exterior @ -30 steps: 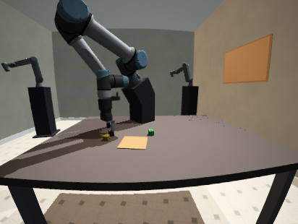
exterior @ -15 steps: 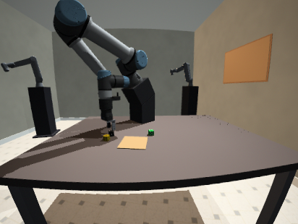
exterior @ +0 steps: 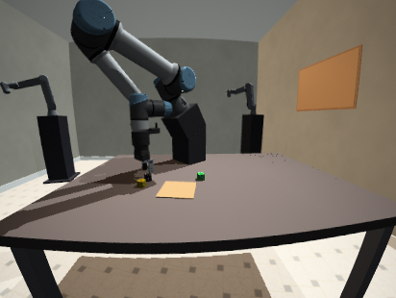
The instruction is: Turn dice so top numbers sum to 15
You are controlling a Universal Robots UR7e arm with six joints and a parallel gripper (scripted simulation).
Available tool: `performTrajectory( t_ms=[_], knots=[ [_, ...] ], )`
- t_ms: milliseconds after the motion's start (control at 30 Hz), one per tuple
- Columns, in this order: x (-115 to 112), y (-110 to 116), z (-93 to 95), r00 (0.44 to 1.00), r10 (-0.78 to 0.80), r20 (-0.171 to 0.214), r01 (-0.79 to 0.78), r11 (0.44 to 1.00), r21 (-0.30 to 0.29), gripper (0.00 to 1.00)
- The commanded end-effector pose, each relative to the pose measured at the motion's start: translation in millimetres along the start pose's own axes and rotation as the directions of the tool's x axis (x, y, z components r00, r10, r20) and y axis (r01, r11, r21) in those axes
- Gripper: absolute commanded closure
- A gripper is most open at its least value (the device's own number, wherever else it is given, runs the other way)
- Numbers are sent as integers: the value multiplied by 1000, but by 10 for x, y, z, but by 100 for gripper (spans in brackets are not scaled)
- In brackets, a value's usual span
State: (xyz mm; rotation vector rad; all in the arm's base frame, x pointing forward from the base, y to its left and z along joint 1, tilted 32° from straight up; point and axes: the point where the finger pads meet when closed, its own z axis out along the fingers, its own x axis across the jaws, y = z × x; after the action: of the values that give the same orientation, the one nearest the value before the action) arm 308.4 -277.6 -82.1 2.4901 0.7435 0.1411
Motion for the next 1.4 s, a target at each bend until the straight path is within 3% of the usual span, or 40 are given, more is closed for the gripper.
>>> performTrajectory(
  t_ms=[0,733,1367],
  knots=[
    [1,3,-3,1000,0,0,0,1000,-1,0],
    [29,-27,-3,1000,0,0,0,1000,-1,0],
    [316,-327,-2,1000,0,0,0,1000,-1,0]
  ],
)
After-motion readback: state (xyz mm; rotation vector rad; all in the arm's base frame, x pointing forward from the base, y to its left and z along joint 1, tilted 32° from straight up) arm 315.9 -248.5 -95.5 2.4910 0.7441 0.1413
